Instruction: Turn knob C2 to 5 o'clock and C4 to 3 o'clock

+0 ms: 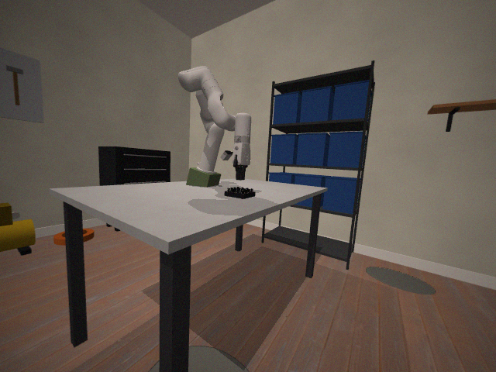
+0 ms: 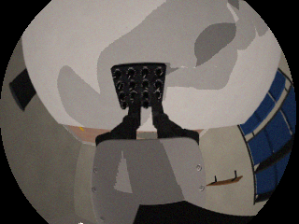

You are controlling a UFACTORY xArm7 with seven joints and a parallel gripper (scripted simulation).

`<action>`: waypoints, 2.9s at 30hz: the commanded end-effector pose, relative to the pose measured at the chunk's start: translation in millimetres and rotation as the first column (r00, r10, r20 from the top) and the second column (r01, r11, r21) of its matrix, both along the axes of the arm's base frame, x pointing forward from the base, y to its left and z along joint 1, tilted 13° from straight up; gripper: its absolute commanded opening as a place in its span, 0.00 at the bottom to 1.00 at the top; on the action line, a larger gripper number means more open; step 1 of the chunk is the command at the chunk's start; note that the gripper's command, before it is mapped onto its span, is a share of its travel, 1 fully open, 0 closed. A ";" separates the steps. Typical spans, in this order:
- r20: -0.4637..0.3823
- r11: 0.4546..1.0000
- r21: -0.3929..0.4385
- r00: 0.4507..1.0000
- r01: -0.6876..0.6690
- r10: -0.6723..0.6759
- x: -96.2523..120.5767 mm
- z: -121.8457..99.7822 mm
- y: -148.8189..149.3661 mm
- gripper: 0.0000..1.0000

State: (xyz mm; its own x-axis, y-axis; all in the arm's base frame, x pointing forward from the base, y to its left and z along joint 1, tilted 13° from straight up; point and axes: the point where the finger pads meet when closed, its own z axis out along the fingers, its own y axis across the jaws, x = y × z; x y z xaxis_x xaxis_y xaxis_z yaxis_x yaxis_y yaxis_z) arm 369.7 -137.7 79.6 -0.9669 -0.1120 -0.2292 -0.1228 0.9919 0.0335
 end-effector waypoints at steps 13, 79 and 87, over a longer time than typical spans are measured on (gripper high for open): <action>0.002 1.000 -0.001 1.000 0.000 0.000 4.5 -16.0 0.4 0.19; 0.002 1.000 -0.001 1.000 0.000 0.000 8.2 -33.6 1.2 0.19; 0.002 1.000 -0.001 1.000 0.000 0.000 8.5 -34.8 1.3 0.19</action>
State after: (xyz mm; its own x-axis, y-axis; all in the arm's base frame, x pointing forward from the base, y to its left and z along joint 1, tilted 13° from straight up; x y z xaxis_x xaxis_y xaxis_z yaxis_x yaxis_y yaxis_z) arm 377.3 -136.0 44.9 -0.9670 -0.1121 -0.2289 -0.1229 0.9919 0.0335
